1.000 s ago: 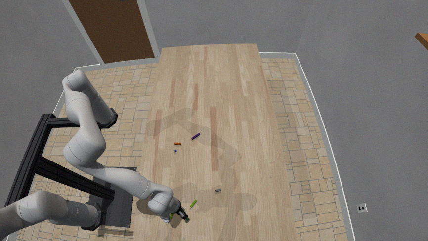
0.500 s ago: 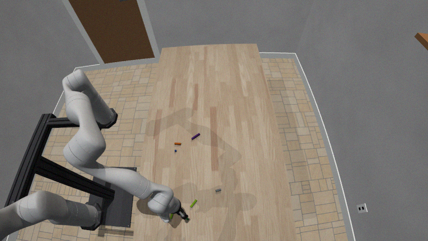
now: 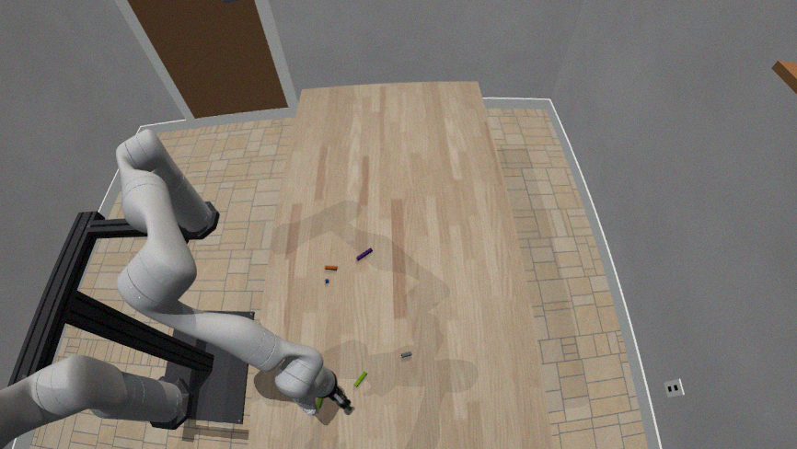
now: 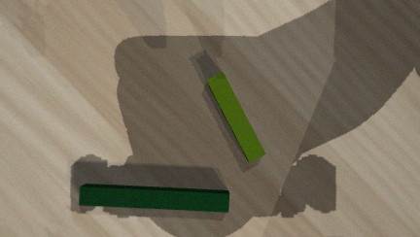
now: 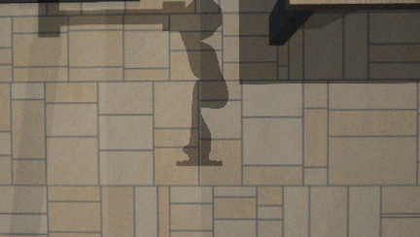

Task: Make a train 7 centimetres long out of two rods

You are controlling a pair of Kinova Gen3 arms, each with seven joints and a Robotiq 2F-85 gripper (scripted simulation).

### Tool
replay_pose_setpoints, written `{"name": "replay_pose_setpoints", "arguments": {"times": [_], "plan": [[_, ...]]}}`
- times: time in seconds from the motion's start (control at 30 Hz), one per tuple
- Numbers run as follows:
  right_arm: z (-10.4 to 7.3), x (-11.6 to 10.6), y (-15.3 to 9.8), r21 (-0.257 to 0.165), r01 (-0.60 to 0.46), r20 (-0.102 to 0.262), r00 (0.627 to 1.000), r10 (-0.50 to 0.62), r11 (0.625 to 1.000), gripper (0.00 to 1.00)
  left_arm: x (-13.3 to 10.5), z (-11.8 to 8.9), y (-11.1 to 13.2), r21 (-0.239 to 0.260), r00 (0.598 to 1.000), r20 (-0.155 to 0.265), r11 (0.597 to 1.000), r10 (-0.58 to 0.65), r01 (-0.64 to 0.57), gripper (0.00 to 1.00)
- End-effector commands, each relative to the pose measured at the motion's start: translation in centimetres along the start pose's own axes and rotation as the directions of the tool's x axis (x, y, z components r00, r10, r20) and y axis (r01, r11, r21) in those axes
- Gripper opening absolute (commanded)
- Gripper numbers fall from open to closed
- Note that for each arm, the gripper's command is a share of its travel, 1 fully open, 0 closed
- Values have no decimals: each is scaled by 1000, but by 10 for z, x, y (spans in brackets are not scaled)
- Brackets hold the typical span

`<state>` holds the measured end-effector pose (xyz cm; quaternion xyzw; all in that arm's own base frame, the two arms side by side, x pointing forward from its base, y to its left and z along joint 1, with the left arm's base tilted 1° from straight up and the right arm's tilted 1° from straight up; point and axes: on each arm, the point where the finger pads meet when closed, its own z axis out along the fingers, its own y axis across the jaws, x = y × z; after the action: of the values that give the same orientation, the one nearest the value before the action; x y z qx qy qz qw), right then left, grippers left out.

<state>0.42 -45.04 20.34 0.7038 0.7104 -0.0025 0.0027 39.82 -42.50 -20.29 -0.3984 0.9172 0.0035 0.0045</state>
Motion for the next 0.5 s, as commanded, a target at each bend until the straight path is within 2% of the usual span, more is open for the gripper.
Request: {"name": "replay_pose_setpoints", "arguments": {"times": [0.0,0.47], "plan": [[-1,0,0,0,0,2,1000,0,1000,1000,0,-1,-1,2,1000,0,1000,-4,4,1000],[-1,0,0,0,0,2,1000,0,1000,1000,-2,-5,0,-5,991,8,991,-136,136,1000]]}}
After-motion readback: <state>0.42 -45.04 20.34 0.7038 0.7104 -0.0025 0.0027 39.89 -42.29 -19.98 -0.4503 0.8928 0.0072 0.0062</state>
